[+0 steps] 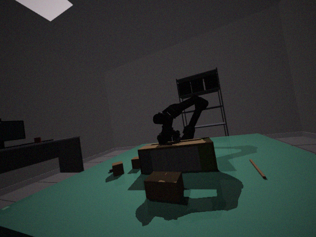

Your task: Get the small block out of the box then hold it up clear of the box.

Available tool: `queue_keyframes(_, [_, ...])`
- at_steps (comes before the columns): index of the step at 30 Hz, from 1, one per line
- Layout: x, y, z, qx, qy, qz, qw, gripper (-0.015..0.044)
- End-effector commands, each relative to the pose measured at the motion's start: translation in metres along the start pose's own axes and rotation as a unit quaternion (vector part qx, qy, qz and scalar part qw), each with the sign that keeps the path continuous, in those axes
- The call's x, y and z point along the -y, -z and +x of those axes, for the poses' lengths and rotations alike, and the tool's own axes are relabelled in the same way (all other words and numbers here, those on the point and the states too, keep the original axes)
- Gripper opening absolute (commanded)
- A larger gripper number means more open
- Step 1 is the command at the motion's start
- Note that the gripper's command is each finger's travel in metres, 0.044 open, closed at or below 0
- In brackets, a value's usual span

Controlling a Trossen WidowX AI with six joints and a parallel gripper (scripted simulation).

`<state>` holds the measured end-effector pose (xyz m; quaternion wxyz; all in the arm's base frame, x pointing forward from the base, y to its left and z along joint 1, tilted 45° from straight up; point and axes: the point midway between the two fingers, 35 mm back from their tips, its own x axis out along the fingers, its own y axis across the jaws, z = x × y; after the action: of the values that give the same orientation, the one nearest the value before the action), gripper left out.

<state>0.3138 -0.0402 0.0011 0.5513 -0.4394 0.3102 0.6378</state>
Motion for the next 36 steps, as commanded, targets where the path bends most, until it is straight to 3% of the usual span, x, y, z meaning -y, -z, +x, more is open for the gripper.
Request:
queue_keyframes(1, [0.000, 0.005, 0.002, -0.002, 0.000, -0.003, 1.000, 0.0400])
queue_keyframes(36, [0.001, 0.038, 0.010, -0.003, 0.000, -0.003, 1.000, 0.0400])
